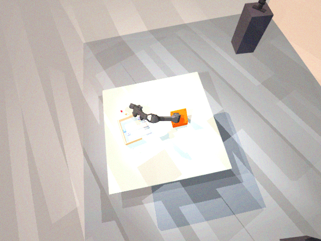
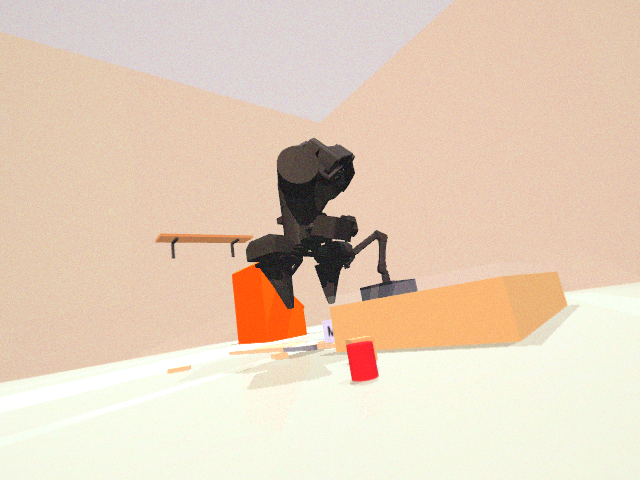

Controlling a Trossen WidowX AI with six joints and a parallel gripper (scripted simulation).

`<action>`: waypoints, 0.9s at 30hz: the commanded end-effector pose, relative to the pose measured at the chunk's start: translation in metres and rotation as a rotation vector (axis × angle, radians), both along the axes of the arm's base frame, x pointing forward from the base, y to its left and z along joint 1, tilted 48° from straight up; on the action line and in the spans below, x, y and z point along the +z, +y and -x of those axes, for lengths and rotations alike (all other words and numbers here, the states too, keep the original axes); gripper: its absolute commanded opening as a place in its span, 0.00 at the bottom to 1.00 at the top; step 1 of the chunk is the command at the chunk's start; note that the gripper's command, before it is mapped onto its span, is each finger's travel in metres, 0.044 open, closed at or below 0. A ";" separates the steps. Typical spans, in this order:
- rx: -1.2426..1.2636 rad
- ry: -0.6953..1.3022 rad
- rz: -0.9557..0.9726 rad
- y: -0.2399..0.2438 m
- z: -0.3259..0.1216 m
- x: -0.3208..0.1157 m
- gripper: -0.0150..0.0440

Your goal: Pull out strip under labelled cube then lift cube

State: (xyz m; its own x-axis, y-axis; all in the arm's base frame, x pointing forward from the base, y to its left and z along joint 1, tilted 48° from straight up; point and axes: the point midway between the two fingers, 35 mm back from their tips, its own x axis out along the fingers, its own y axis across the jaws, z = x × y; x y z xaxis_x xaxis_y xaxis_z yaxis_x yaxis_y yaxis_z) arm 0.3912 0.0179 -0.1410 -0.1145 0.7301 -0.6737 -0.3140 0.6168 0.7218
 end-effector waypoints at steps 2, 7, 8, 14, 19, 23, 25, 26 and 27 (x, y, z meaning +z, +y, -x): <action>-0.004 -0.001 -0.002 0.003 -0.018 0.005 1.00; -0.004 -0.001 -0.002 0.006 -0.033 0.009 1.00; -0.004 -0.002 -0.002 0.007 -0.036 0.010 1.00; -0.004 -0.002 -0.002 0.009 -0.041 0.010 0.87; -0.004 -0.002 -0.002 0.015 -0.041 0.004 0.68; -0.004 -0.002 -0.002 0.020 -0.040 0.000 0.68; -0.004 -0.002 -0.002 0.023 -0.040 -0.002 0.68; -0.004 -0.002 -0.002 0.024 -0.040 -0.003 0.68; -0.004 -0.002 -0.002 0.025 -0.040 -0.005 0.68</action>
State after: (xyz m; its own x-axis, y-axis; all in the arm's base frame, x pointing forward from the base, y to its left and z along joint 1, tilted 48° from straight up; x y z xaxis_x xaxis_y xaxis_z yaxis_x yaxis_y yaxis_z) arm 0.4327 0.0381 -0.1406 -0.1088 0.7297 -0.6750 -0.3197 0.6173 0.7188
